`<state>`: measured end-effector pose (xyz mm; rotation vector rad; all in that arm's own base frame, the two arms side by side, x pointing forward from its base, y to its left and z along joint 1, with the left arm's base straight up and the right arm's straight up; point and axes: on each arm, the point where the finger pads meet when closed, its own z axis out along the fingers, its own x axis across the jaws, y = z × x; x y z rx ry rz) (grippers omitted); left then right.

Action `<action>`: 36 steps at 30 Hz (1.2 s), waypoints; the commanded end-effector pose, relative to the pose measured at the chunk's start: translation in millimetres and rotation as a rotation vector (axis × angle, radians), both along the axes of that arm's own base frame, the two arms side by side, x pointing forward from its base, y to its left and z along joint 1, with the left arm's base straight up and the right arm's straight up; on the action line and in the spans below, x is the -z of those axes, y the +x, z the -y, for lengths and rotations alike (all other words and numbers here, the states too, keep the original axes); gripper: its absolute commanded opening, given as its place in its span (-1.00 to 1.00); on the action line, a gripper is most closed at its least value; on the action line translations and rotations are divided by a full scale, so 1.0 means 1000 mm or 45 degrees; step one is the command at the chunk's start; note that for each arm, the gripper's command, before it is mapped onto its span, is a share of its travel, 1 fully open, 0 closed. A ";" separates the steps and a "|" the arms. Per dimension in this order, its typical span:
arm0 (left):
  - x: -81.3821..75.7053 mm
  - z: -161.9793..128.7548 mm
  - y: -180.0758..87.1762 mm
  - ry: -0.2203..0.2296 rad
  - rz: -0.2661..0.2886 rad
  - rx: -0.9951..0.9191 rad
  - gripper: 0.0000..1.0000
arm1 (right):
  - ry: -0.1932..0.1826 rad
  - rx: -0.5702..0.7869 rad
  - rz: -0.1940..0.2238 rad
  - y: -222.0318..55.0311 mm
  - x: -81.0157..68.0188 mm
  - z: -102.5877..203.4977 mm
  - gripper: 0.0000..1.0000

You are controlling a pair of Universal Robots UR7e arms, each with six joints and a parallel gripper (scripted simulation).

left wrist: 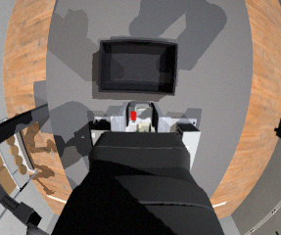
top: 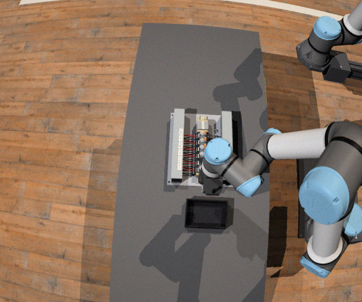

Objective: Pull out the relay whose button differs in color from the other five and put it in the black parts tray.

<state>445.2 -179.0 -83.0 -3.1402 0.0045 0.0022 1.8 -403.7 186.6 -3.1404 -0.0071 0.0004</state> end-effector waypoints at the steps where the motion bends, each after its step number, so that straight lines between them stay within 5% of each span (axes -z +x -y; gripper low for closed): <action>1: -0.001 -0.017 -0.001 -0.002 0.002 0.000 -1.00 | -0.001 0.000 0.000 0.000 0.000 0.000 1.00; 16: -0.001 -0.063 -0.006 -0.002 0.002 0.000 -1.00 | -0.001 0.000 0.000 0.000 0.000 0.000 1.00; 36: -0.001 -0.068 -0.007 -0.002 0.002 0.000 -1.00 | -0.001 0.000 0.000 0.000 0.000 0.000 1.00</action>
